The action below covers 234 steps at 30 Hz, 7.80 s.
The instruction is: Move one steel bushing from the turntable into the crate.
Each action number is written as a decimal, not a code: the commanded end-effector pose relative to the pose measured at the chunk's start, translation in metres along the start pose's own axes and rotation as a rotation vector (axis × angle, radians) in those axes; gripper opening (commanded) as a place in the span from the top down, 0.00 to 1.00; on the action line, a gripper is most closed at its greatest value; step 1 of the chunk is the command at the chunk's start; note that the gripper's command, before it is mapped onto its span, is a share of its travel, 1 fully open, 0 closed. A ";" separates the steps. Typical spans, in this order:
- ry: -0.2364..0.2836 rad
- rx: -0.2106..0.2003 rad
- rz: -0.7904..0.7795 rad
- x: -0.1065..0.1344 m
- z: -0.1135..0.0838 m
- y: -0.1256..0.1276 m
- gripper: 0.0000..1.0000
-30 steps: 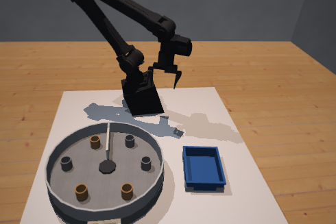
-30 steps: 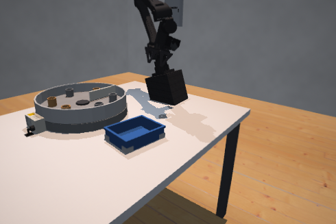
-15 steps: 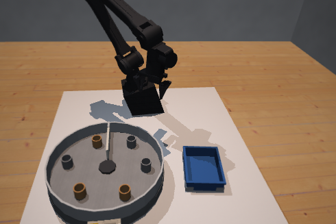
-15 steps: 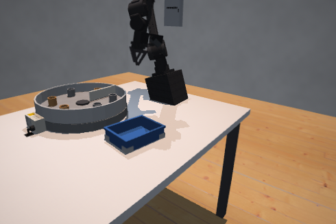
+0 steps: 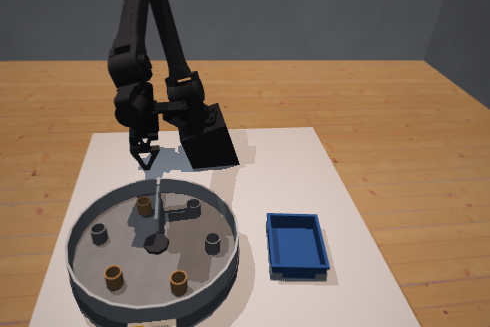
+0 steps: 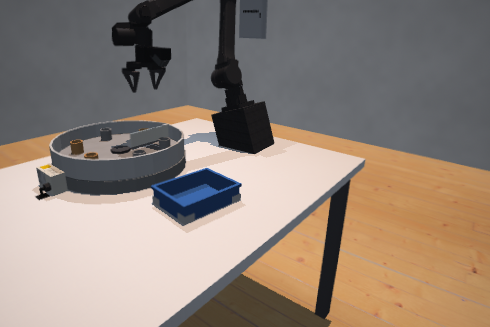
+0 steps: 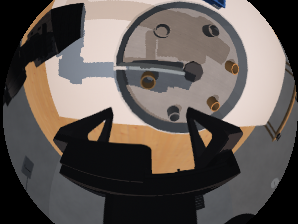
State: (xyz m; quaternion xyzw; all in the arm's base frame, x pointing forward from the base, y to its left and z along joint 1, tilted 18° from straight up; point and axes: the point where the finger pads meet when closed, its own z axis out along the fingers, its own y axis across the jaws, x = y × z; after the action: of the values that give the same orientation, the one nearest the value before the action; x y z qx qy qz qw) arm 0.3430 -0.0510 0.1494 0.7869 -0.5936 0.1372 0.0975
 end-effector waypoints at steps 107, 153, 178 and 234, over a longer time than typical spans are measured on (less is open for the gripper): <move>-0.007 0.021 0.112 0.030 -0.015 -0.008 0.81; -0.007 0.021 0.112 0.030 -0.015 -0.008 0.81; -0.007 0.021 0.112 0.030 -0.015 -0.008 0.81; -0.007 0.021 0.112 0.030 -0.015 -0.008 0.81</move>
State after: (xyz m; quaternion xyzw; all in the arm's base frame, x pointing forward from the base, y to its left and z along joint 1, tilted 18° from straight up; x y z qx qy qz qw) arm 0.3438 -0.0732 0.1533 0.7585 -0.6317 0.1315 0.0917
